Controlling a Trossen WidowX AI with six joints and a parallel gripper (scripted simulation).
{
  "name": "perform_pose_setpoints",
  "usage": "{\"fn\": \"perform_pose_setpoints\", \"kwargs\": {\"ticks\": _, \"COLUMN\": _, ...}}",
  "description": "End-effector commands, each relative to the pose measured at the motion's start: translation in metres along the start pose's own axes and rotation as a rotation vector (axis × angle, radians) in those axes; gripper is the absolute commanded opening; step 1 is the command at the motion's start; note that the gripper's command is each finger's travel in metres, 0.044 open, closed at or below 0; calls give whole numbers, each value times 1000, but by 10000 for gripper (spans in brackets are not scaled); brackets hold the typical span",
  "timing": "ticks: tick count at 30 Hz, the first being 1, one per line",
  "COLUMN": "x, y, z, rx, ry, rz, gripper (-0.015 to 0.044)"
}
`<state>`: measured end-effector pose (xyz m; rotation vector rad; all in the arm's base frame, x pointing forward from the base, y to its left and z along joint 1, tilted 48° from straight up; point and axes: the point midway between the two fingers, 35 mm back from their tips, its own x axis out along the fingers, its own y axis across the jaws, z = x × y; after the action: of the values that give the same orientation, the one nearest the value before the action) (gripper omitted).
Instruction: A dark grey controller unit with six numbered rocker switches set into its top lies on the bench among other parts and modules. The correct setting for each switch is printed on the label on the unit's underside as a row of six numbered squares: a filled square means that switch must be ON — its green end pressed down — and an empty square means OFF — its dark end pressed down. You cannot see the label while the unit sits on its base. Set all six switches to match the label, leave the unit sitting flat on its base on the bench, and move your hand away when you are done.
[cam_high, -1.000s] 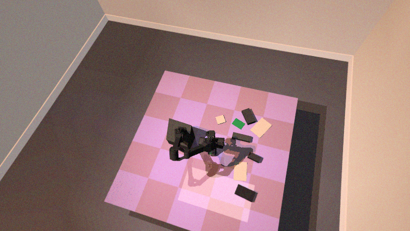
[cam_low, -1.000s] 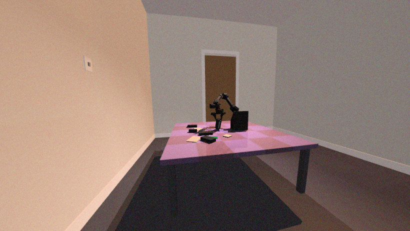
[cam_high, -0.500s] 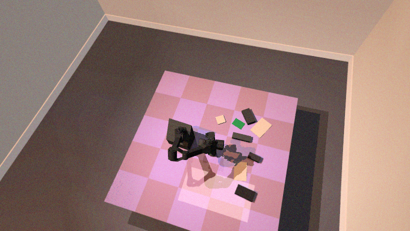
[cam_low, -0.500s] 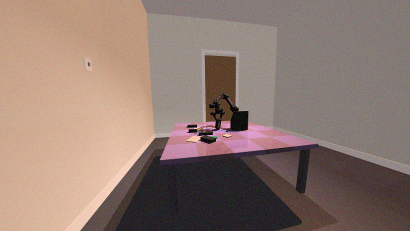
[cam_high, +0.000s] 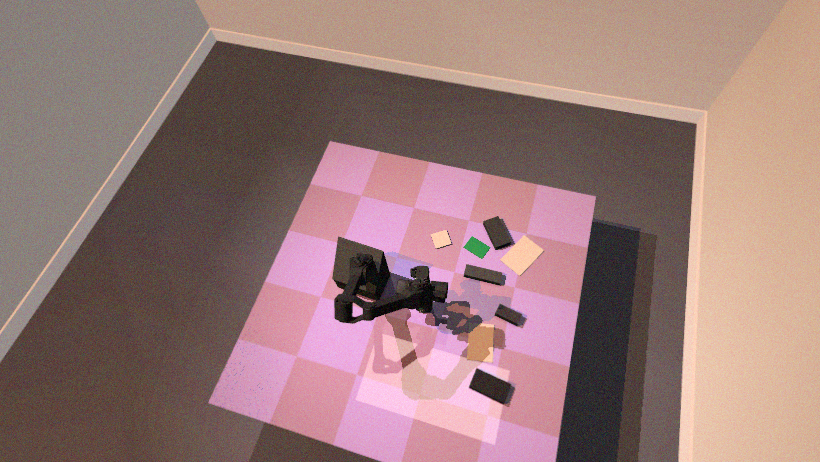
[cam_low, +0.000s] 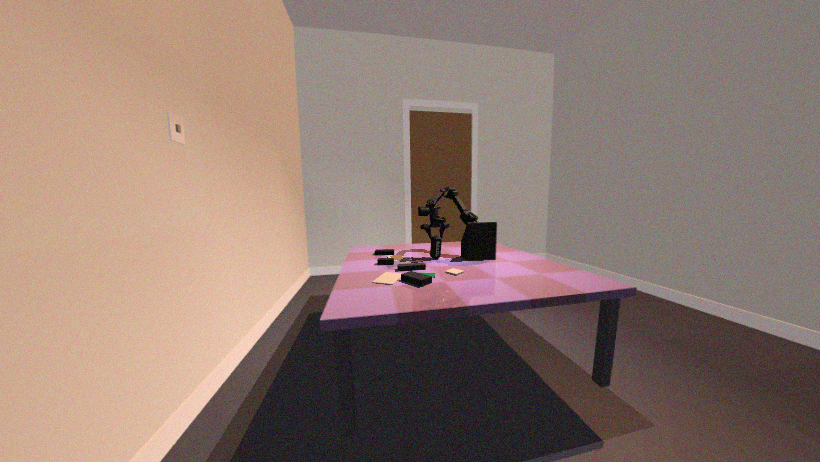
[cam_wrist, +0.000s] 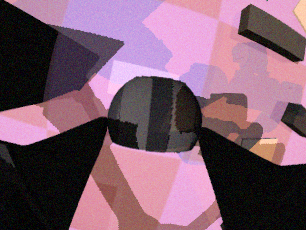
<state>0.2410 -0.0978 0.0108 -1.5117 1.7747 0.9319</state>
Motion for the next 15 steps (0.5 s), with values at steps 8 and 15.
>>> {"fn": "perform_pose_setpoints", "kwargs": {"ticks": 8, "x": -2, "y": 0, "z": -12, "rx": 0, "ry": 38, "rz": 1, "gripper": 336}}
{"fn": "perform_pose_setpoints", "kwargs": {"ticks": 15, "x": -3, "y": 0, "z": -17, "rx": 0, "ry": 54, "rz": 1, "gripper": 337}}
